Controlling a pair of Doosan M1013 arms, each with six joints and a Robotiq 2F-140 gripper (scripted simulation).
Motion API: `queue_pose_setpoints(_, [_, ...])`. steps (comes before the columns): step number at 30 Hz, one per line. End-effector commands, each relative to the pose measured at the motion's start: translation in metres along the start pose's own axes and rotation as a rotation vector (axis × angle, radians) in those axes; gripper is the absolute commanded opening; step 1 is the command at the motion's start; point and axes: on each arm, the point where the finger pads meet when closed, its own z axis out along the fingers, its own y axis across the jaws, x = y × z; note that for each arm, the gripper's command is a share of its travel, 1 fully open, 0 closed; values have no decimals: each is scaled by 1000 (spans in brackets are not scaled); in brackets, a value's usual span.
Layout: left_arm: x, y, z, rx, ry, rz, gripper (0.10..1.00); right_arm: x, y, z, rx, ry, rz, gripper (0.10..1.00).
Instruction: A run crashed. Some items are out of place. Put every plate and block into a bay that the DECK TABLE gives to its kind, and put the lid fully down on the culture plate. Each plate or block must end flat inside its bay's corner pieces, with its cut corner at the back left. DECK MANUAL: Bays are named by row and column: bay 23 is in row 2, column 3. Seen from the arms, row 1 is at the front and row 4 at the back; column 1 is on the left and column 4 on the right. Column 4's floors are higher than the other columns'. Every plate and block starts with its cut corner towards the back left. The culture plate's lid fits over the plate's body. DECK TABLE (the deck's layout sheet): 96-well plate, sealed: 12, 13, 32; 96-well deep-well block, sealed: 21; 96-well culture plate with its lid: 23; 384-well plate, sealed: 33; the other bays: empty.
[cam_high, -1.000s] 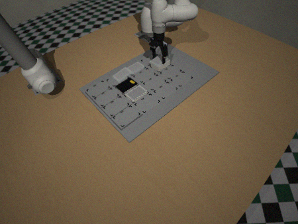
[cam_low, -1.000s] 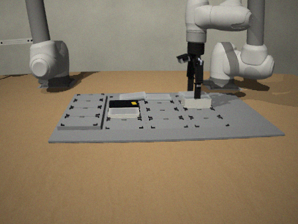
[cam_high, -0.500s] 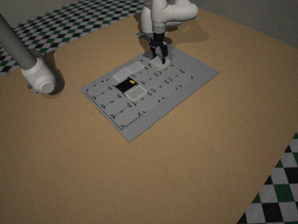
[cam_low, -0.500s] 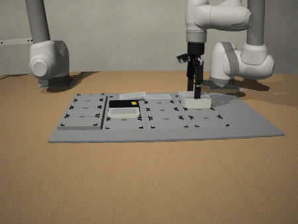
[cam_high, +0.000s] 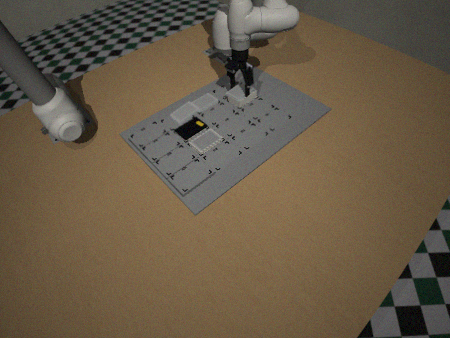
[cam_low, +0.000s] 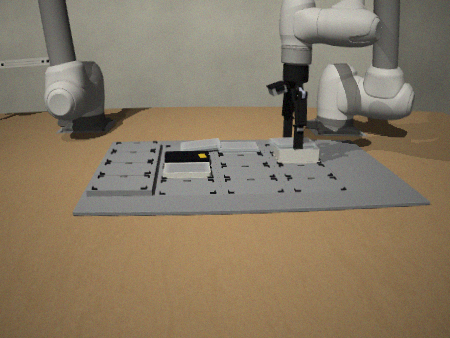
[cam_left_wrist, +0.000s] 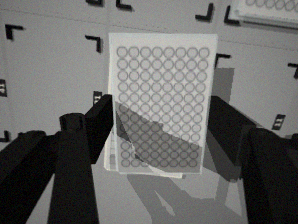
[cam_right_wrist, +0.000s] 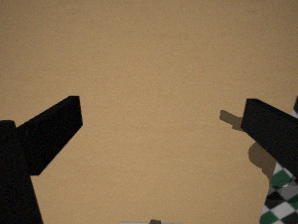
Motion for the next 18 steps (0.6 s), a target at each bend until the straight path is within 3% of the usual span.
queue_pose_setpoints(1, [0, 0, -1, 1, 1, 0, 99, 0, 0, -1, 0, 1, 0, 1000])
queue_pose_setpoints(18, [0, 0, -5, 1, 1, 0, 99, 0, 0, -1, 0, 1, 0, 1000])
